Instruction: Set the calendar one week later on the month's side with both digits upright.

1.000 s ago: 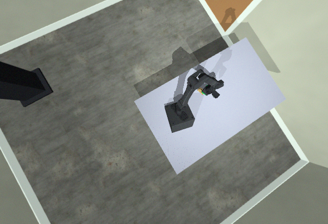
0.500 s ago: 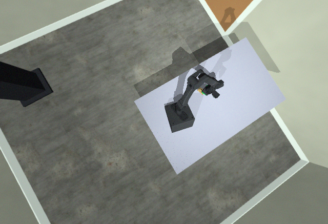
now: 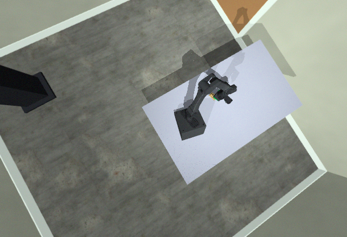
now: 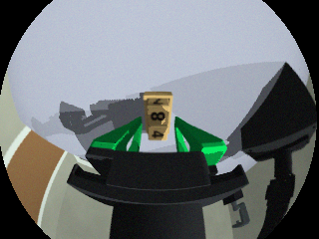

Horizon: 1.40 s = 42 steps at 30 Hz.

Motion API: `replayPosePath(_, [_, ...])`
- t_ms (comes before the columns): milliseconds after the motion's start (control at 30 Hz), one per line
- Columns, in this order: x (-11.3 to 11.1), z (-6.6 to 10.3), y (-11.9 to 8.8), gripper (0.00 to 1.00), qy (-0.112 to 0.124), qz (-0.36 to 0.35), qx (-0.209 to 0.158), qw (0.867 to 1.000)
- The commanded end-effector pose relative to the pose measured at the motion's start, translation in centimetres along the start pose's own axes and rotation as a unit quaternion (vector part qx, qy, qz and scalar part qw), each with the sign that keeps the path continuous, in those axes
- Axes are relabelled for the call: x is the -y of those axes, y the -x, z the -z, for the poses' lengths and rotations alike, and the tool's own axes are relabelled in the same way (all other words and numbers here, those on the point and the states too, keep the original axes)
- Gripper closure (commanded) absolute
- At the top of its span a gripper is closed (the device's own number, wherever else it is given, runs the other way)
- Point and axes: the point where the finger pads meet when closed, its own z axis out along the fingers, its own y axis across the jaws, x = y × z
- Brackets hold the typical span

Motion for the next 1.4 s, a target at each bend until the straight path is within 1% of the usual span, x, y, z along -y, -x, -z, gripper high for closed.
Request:
replayPosePath(0, [-0.6,0.3,1.2,0.55,0.006,-0.005,0.009,1.000])
replayPosePath(333, [-0.6,0.3,1.2,0.55,0.006,-0.005,0.009,1.000])
replayPosePath(467, [-0.9,0.2,1.4,0.55,0.012,-0.003,0.011,1.000])
replayPosePath(533, [-0.4,-0.1,1.3,0.55,0.007,-0.008,0.009,1.000])
replayPosePath(600, [0.5,-0.8,1.2,0.55,-0.003,-0.015,0.005,1.000])
replayPosePath(667, [0.7,-1.4,0.7,0.55,-0.009,-0.011,0.003,1.000])
replayPosePath(767, [0.7,-1.7,0.5,0.55,-0.010,-0.008,0.002,1.000])
replayPosePath(800, [-0.2,-1.3,0.9,0.55,0.002,-0.006,0.007,1.000])
replayPosePath(867, [0.7,-2.1,0.7,0.55,-0.009,-0.010,0.003,1.000])
replayPosePath(967, [0.7,-2.7,0.5,0.55,-0.010,-0.008,0.002,1.000])
replayPosePath(1033, [0.5,-2.7,0.8,0.55,-0.005,-0.010,0.004,1.000])
replayPosePath(1100, [0.7,-3.0,0.9,0.55,-0.007,-0.012,0.004,1.000])
replayPosePath(1167, [0.3,-3.2,0.7,0.55,-0.005,-0.007,0.004,1.000])
replayPosePath(1233, [0.7,-3.4,0.7,0.55,-0.008,-0.010,0.003,1.000])
replayPosePath(1333, [0.7,-3.2,0.8,0.55,-0.006,-0.011,0.004,1.000])
replayPosePath(1367, [-0.4,-2.7,1.1,0.55,0.006,-0.007,0.009,1.000])
